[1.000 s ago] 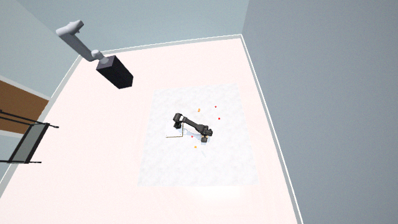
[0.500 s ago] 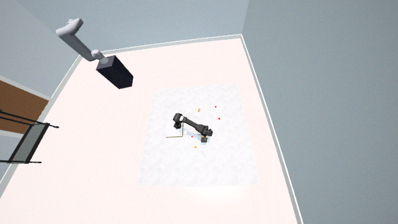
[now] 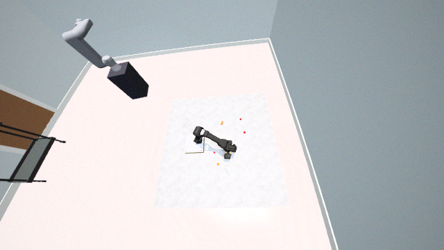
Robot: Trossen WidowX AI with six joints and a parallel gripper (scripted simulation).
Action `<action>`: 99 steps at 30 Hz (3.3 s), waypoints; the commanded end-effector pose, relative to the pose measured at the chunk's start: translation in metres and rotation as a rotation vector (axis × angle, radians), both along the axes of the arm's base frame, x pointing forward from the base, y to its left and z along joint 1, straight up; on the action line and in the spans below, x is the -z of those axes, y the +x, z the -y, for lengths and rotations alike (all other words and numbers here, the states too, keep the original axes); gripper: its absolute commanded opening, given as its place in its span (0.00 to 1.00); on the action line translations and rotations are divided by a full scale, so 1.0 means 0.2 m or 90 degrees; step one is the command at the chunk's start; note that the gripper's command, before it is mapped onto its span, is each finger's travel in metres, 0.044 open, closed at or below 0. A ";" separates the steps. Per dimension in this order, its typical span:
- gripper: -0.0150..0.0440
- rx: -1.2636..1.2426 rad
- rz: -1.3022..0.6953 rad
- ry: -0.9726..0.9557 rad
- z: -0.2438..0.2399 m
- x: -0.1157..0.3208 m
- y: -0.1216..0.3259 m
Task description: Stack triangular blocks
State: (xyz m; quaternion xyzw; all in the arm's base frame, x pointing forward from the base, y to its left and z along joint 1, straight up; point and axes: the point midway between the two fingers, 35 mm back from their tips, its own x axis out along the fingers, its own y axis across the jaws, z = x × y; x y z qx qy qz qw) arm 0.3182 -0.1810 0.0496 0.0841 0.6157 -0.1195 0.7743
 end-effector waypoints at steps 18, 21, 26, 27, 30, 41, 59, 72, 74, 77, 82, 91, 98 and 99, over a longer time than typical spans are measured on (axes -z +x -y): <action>0.25 -0.002 -0.005 -0.004 0.00 0.05 -0.02; 0.25 -0.002 -0.005 -0.004 0.00 0.05 -0.02; 0.25 -0.003 -0.006 -0.004 0.00 0.06 -0.02; 0.25 -0.003 -0.006 -0.004 0.00 0.06 -0.02; 0.25 -0.004 -0.007 -0.004 0.00 0.06 -0.02; 0.25 -0.004 -0.007 -0.004 0.00 0.06 -0.02; 0.25 -0.004 -0.006 -0.004 -0.01 0.07 -0.02; 0.79 -0.003 -0.004 -0.001 -0.01 0.06 -0.02; 0.88 -0.003 -0.004 -0.001 -0.01 0.06 -0.02; 1.00 -0.003 -0.004 -0.001 -0.01 0.06 -0.02; 1.00 -0.003 -0.004 -0.001 -0.01 0.06 -0.02; 1.00 -0.003 -0.005 -0.001 -0.04 -0.42 -0.12; 1.00 0.000 0.012 -0.012 -0.04 -0.48 -0.11; 1.00 0.000 0.012 -0.012 -0.04 -0.48 -0.11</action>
